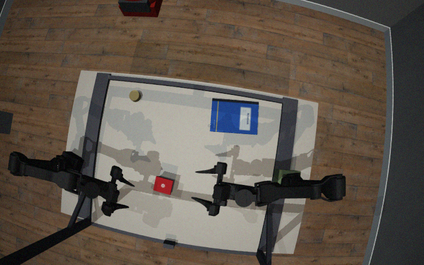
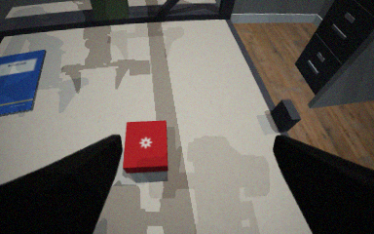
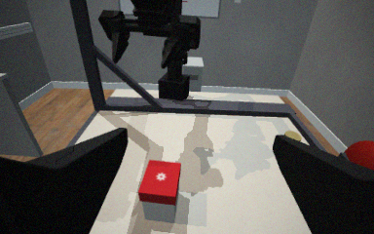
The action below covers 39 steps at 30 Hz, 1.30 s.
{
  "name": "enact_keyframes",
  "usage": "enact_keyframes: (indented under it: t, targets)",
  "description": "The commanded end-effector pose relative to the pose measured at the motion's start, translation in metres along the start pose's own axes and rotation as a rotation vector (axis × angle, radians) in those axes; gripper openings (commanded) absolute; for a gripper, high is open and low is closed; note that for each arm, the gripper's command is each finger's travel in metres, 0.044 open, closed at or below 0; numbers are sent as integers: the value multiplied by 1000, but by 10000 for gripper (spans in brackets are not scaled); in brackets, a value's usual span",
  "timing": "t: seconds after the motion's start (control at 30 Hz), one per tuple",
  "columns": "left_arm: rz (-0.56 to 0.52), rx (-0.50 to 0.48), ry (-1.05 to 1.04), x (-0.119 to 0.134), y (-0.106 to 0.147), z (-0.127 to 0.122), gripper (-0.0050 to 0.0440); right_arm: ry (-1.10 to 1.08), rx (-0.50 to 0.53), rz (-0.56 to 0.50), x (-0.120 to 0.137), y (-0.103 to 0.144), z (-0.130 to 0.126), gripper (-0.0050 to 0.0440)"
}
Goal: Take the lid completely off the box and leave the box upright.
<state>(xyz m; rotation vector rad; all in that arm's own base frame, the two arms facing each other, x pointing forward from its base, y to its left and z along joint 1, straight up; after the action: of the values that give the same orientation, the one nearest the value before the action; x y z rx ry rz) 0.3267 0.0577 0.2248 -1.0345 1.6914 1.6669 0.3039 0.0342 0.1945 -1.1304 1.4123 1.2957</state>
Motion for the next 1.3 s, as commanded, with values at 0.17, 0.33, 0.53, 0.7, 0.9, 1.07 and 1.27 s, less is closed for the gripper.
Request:
enact_keyframes:
  t: [0.17, 0.33, 0.53, 0.7, 0.9, 1.07, 1.27]
  targets:
    - [319, -62, 12, -4, -69, 30, 414, -29, 21, 66, 47, -47, 28, 440]
    - [404, -77, 19, 0, -88, 37, 414, -31, 26, 109, 67, -61, 36, 440]
    - [554, -102, 31, 10, -122, 50, 414, -39, 36, 188, 107, -90, 54, 440]
    - [636, -117, 37, 15, -142, 58, 414, -37, 45, 263, 144, -110, 67, 440]
    - [663, -120, 37, 17, -148, 59, 414, -35, 49, 301, 163, -120, 73, 440]
    - [675, -119, 39, 21, -151, 60, 414, -32, 50, 320, 170, -120, 73, 440]
    - [683, -119, 41, 28, -157, 61, 414, -31, 50, 320, 171, -123, 74, 440]
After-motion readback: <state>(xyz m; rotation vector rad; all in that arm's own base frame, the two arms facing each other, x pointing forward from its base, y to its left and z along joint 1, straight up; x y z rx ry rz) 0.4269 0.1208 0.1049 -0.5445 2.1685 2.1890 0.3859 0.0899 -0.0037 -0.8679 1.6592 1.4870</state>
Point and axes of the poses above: on each arm, the point midway between the two fingers, 35 mm back from their tips, its own y axis back along the fingers, its own z axis across the jaws, x = y × z, the point moved 5 cm from there along y, back along the fingers, and after that the axes turned 4 degrees about y, right-handed, at the moved point
